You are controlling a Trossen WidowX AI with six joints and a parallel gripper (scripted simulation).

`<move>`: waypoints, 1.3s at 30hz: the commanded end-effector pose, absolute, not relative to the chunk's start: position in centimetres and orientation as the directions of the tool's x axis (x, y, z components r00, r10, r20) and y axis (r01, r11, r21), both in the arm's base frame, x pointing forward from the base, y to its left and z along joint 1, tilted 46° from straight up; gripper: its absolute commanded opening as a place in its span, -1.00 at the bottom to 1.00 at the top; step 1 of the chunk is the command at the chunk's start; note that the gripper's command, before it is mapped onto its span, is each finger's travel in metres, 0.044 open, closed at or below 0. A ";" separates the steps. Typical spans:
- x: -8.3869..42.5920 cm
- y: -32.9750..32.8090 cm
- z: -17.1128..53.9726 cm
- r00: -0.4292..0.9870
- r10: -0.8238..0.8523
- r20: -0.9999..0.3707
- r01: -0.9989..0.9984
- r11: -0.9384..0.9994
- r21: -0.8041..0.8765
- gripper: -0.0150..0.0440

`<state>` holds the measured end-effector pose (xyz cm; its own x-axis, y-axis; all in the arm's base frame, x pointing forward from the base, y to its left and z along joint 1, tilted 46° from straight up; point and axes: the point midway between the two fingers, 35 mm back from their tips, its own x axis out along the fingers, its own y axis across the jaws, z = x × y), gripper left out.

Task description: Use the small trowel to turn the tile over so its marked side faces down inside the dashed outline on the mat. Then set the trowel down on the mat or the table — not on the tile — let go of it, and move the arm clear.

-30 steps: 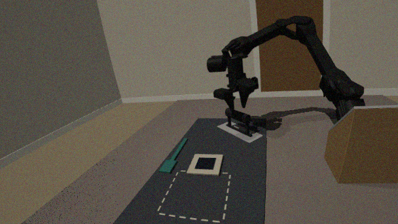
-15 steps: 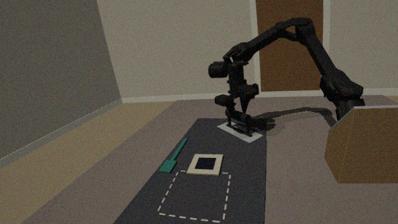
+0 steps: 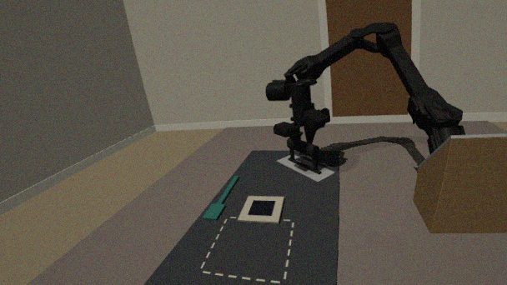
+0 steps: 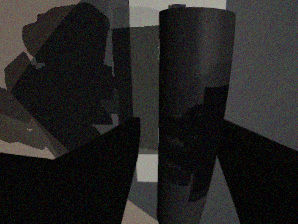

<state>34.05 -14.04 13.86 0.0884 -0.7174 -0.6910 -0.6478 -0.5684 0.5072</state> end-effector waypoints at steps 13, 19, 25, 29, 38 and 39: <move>34.0 -14.1 13.8 0.085 -0.719 -0.690 -0.644 -0.568 0.513 -0.05; 34.0 -14.1 13.8 0.085 -0.719 -0.690 -0.717 -0.525 0.458 -0.05; 34.0 -14.1 13.8 0.085 -0.719 -0.690 -0.827 -0.437 0.354 -0.05; 34.0 -14.1 13.8 0.085 -0.719 -0.690 -0.886 -0.371 0.278 -0.05; 34.0 -14.1 13.8 0.085 -0.718 -0.690 -0.927 -0.310 0.209 -0.05; 34.0 -14.1 13.8 0.085 -0.718 -0.690 -0.927 -0.310 0.209 0.04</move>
